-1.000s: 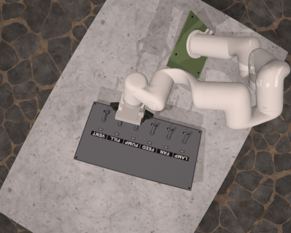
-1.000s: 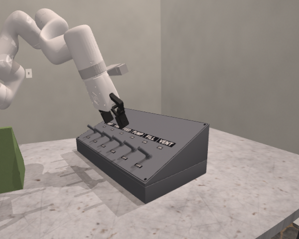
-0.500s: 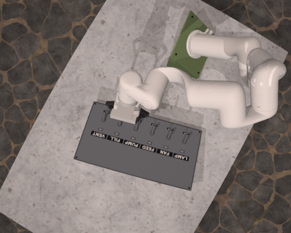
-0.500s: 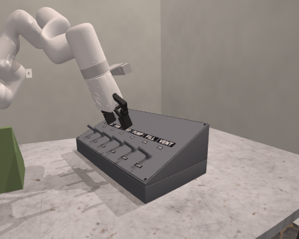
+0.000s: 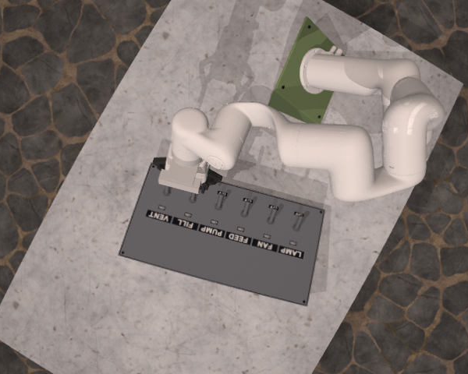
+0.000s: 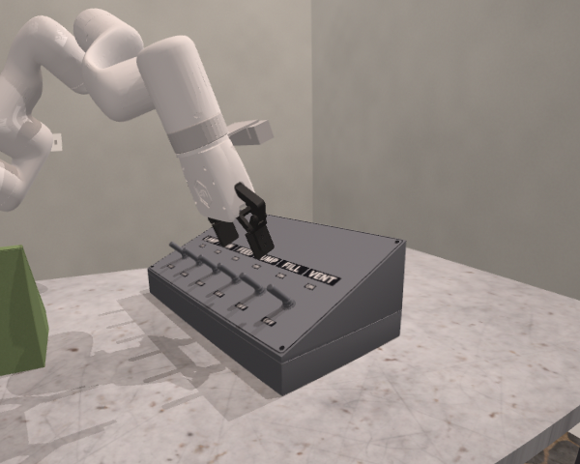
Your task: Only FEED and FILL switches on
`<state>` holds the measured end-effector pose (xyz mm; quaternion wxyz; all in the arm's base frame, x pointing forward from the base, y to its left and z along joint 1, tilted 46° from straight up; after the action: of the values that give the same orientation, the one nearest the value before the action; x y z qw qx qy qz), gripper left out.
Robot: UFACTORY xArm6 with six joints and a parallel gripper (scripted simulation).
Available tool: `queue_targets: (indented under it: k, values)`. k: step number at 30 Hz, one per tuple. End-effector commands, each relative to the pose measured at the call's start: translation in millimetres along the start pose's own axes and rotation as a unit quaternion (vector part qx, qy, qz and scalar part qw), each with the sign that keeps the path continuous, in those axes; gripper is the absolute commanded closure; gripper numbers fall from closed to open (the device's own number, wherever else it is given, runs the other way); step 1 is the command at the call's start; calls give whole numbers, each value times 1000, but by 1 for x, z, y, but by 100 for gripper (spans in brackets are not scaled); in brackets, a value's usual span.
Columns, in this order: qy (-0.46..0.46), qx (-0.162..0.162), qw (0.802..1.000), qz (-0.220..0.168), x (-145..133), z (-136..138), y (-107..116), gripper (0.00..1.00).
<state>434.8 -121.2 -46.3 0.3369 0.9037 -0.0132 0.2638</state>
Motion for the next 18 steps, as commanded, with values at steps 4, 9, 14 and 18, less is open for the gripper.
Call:
queue_targets:
  k: [4,9,14,18]
  values:
    - [1,-1,1000,1,0,12,1,0]
    - [1,-1,1000,1,0,12,1,0]
    - [1,-1,1000,1,0,12,1,0]
    - [1,-1,1000,1,0,12,1,0]
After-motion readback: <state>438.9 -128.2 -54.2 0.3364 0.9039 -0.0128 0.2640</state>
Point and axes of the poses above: the point where the finger pads meet when closed, its own y axis back along the fingers, its own z axis across the jaws, x = y × z, the point moved 7 cm from there along y, back along the fingers, and after that the axes turned 10 degrees about y, right-handed, at the moved point
